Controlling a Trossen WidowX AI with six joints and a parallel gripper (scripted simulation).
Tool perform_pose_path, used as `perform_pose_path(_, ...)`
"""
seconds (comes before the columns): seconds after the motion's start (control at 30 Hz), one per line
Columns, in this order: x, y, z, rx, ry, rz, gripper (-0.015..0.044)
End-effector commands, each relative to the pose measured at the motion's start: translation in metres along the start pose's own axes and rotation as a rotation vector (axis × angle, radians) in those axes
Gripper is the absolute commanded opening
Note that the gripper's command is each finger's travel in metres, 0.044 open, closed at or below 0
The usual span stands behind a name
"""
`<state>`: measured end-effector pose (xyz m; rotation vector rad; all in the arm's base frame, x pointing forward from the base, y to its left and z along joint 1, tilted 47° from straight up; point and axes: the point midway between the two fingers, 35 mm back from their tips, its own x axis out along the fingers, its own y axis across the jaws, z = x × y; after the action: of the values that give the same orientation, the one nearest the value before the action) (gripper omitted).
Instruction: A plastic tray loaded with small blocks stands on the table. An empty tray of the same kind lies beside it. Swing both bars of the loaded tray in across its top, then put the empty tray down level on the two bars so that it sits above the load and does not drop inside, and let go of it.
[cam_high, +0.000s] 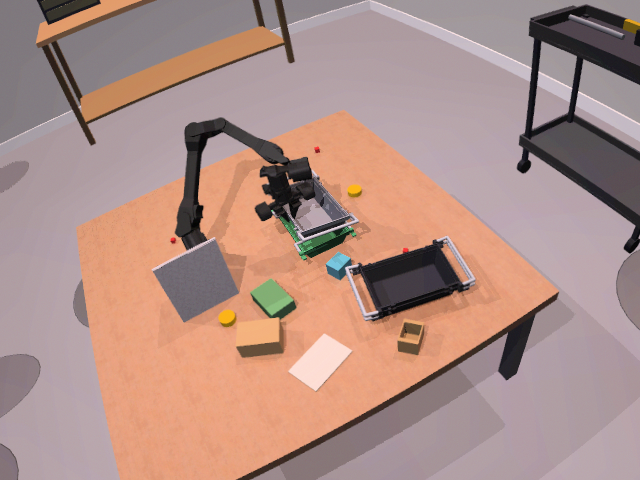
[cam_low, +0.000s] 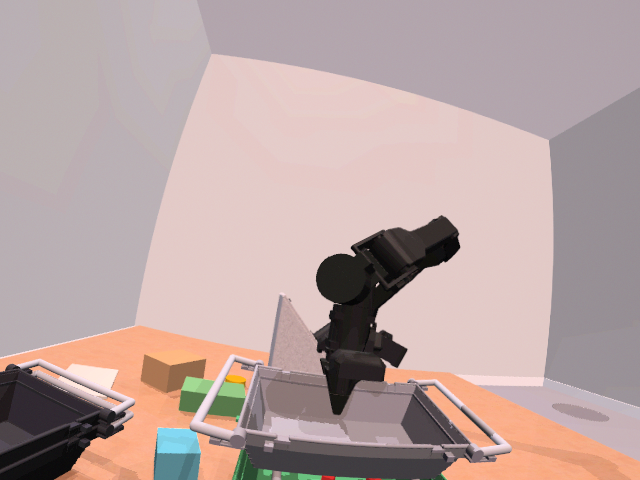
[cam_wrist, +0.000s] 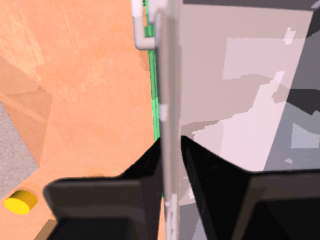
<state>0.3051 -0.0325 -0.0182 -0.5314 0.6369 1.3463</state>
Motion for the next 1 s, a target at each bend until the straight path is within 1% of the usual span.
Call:
perform_pose_path(0.0,0.006,0.005,0.003,0.003,0.000,0.029,0.0000)
perform_pose_path(0.27,0.006,0.005,0.003,0.003,0.000,0.029,0.0000)
perform_pose_path(0.3,0.001,0.000,0.000,0.000,0.000,0.001,0.0000)
perform_pose_path(0.57,0.013,0.007,0.003,0.003,-0.001,0.028,0.0000)
perform_pose_path(0.97,0.014,0.007,0.003,0.004,-0.001,0.029,0.0000)
